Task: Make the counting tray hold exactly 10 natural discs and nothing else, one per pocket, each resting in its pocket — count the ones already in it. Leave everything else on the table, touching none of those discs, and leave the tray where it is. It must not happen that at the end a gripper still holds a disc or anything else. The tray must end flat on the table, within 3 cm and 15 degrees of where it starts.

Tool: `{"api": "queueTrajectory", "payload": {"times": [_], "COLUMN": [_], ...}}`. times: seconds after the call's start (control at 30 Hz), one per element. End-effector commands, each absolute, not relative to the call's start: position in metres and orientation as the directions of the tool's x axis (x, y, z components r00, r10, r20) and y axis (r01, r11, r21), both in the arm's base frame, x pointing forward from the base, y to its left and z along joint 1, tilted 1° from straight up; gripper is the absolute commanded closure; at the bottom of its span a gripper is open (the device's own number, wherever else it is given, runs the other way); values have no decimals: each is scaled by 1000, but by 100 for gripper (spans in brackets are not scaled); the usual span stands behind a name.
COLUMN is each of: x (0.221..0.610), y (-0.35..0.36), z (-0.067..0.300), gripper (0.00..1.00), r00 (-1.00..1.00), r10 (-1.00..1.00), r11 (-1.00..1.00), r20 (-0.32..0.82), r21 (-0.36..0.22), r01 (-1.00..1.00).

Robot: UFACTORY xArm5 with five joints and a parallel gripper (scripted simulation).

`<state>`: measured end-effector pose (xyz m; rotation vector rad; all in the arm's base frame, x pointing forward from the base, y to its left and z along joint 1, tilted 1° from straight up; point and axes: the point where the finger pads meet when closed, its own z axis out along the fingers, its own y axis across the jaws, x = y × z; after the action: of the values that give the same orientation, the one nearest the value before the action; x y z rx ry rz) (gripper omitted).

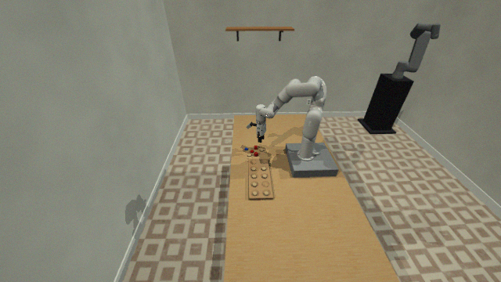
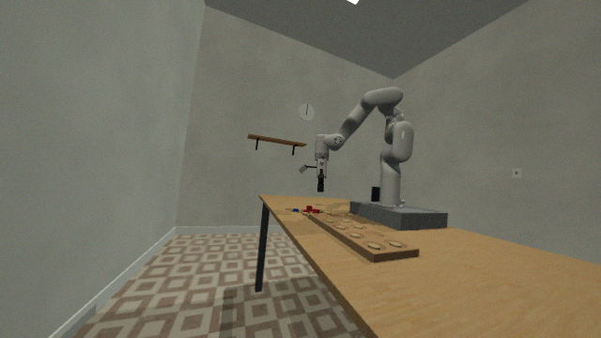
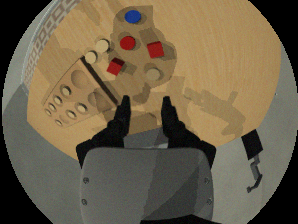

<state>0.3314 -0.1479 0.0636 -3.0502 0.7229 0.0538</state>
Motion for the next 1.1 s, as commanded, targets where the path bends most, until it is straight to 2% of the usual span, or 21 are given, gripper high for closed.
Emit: {"api": "queueTrajectory", "payload": {"times": [0.0, 0.27, 0.47, 0.77, 1.07], "x": [318, 319, 318, 318, 318], "y": [-154, -155, -156, -157, -157], "z": [61, 57, 8, -36, -39], "gripper": [53, 53, 53, 53, 53], "r00": [863, 863, 863, 863, 863], "r10": [-504, -505, -505, -505, -505], "r11": [-863, -863, -863, -863, -863], "r20": [9, 9, 10, 10, 10], "r21": [-1, -1, -1, -1, -1], "r01": [-504, -505, -505, -505, -505]}}
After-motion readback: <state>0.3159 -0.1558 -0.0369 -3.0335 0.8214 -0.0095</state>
